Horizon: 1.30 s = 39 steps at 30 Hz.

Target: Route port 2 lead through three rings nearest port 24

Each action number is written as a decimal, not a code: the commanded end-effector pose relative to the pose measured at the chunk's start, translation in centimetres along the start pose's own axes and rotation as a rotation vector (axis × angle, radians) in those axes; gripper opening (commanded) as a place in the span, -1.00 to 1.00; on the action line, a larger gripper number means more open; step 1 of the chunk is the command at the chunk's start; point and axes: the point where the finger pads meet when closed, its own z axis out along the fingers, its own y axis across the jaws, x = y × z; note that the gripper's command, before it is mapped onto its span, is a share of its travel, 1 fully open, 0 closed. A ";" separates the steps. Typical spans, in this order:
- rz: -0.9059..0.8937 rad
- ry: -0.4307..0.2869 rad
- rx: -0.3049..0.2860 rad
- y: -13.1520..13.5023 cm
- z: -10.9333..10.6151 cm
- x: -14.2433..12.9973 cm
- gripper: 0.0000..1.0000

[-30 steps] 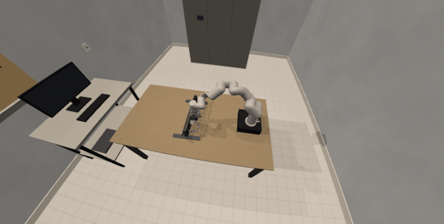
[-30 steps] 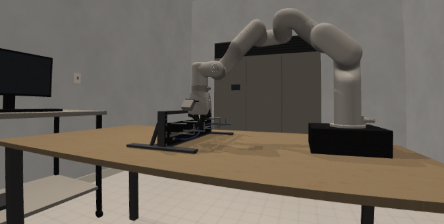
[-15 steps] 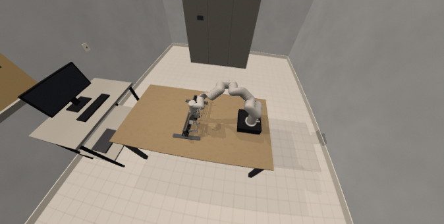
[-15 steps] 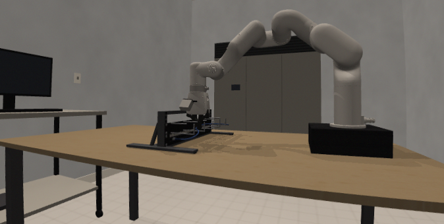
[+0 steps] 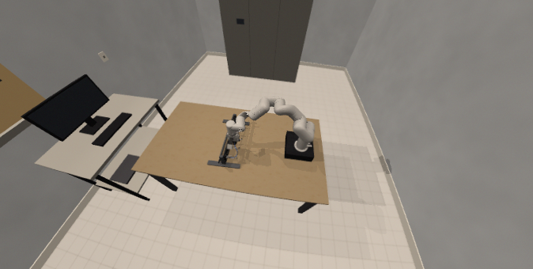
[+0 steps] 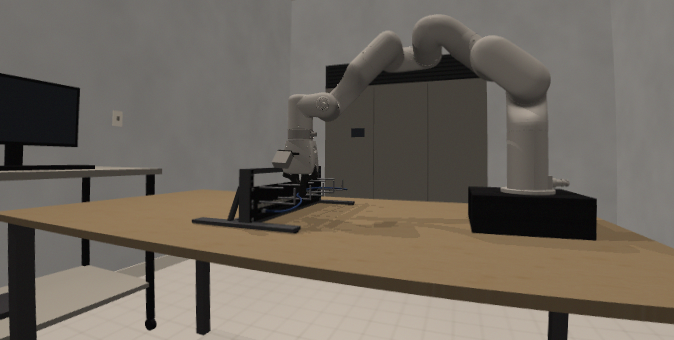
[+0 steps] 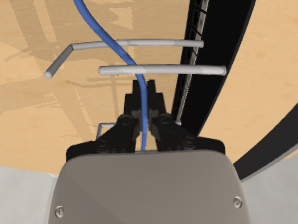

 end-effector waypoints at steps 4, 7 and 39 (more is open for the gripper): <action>0.000 0.000 -0.005 0.2 -0.3 0.0 -0.33; 0.000 0.000 -0.005 0.2 -0.3 0.0 -0.33; 0.000 0.000 -0.005 0.2 -0.3 0.0 -0.33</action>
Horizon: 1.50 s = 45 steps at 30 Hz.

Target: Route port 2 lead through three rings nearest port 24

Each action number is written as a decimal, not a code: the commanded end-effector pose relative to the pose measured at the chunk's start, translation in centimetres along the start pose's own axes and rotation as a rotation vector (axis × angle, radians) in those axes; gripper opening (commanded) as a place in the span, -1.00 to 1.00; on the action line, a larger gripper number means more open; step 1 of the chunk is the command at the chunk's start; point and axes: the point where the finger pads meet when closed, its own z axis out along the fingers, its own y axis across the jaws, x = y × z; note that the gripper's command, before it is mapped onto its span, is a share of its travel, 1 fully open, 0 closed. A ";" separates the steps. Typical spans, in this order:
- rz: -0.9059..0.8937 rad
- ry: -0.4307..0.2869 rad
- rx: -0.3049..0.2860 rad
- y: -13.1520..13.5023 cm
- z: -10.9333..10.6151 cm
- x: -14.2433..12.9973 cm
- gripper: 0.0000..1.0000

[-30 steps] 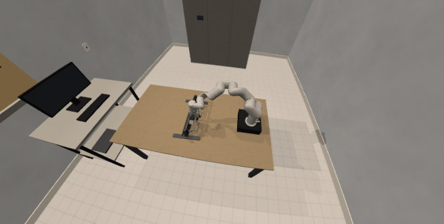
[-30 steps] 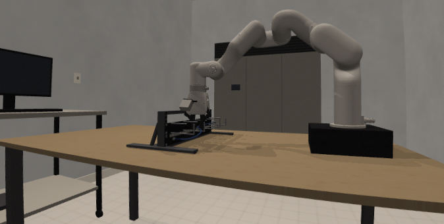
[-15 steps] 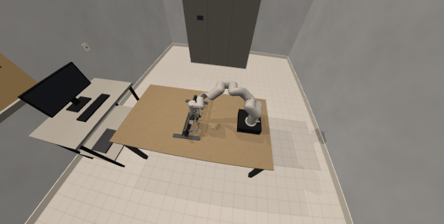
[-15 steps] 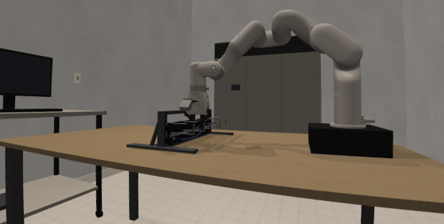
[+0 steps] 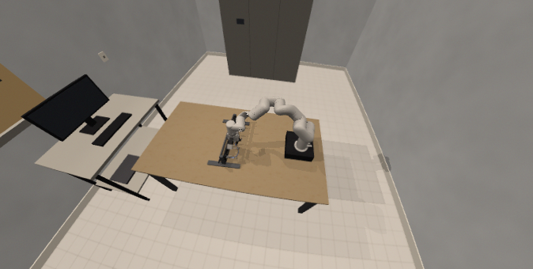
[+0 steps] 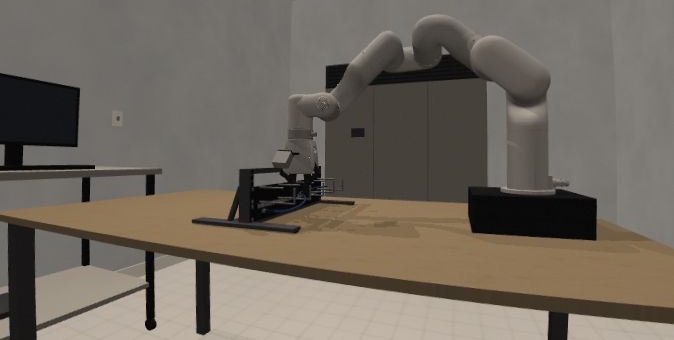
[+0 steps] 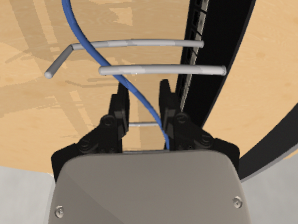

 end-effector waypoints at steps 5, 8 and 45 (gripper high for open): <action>0.000 0.000 -0.006 0.2 -0.6 0.0 -0.33; 0.000 0.000 -0.006 0.2 -0.9 0.0 -0.33; 0.000 0.000 -0.006 0.1 -9.2 0.0 -0.33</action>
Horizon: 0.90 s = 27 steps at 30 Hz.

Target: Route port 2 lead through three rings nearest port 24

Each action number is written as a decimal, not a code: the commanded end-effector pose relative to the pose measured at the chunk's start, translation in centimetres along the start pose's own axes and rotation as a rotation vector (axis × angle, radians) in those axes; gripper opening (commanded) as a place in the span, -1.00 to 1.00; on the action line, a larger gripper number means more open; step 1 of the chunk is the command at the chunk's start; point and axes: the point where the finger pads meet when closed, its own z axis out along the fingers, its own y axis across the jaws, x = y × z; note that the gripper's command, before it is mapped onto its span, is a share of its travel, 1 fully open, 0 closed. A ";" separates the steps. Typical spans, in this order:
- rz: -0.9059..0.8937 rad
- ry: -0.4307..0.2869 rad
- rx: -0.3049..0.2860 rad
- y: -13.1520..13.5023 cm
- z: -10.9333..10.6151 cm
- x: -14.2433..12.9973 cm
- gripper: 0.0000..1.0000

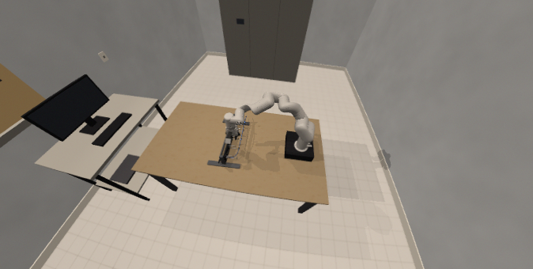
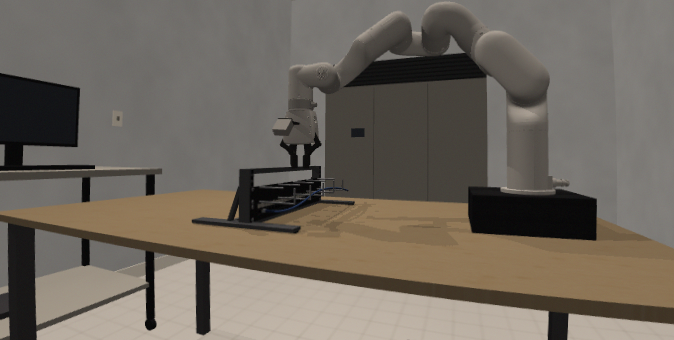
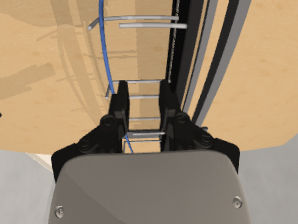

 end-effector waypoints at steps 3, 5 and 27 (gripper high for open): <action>0.000 0.000 -0.006 0.2 -0.5 0.0 -1.00; 0.000 0.000 -0.006 0.2 -0.5 0.0 -1.00; 0.000 0.000 -0.006 0.2 -0.5 0.0 -1.00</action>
